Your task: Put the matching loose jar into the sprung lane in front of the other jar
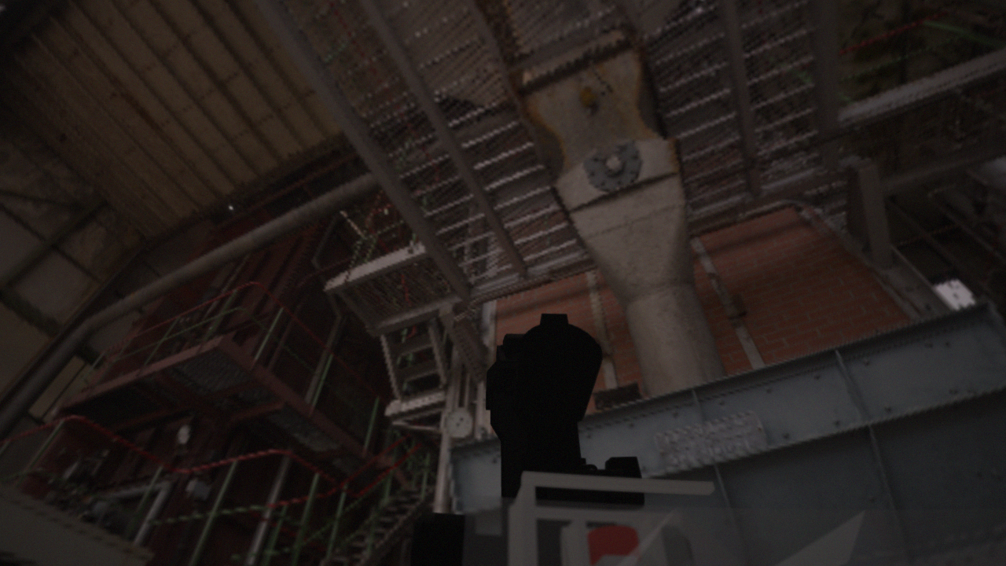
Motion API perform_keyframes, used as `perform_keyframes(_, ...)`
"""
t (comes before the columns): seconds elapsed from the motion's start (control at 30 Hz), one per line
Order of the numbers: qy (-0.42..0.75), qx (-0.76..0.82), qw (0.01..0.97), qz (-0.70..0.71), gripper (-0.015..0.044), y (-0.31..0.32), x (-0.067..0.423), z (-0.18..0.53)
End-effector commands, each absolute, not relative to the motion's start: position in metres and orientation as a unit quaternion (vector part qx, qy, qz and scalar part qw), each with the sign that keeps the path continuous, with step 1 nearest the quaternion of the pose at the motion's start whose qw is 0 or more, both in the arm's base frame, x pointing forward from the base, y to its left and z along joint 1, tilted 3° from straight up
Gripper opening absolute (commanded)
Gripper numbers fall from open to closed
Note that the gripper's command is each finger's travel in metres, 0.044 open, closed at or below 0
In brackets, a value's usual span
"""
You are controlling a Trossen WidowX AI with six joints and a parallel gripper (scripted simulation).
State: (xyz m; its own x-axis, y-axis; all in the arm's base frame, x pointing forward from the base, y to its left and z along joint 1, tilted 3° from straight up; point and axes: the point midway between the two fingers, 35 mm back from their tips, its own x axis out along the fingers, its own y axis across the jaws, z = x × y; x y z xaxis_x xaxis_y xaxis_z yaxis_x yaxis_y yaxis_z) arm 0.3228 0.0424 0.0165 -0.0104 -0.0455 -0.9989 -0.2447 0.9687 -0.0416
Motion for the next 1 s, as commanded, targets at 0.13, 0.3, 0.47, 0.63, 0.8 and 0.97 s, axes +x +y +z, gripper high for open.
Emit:
perform_keyframes(0.13, 0.703, -0.099, 0.701, 0.071, 0.0000, 0.045, 0.333, 0.014)
perform_keyframes(0.3, 0.703, -0.099, 0.701, 0.071, 0.0000, 0.046, 0.336, 0.014)
perform_keyframes(0.47, 0.703, -0.099, 0.701, 0.071, 0.0000, 0.046, 0.338, 0.013)
perform_keyframes(0.63, 0.703, -0.099, 0.701, 0.071, 0.0000, 0.047, 0.340, 0.013)
perform_keyframes(0.8, 0.703, -0.099, 0.701, 0.071, 0.0000, 0.047, 0.343, 0.013)
perform_keyframes(0.97, 0.702, -0.099, 0.701, 0.071, 0.0000, 0.048, 0.345, 0.013)
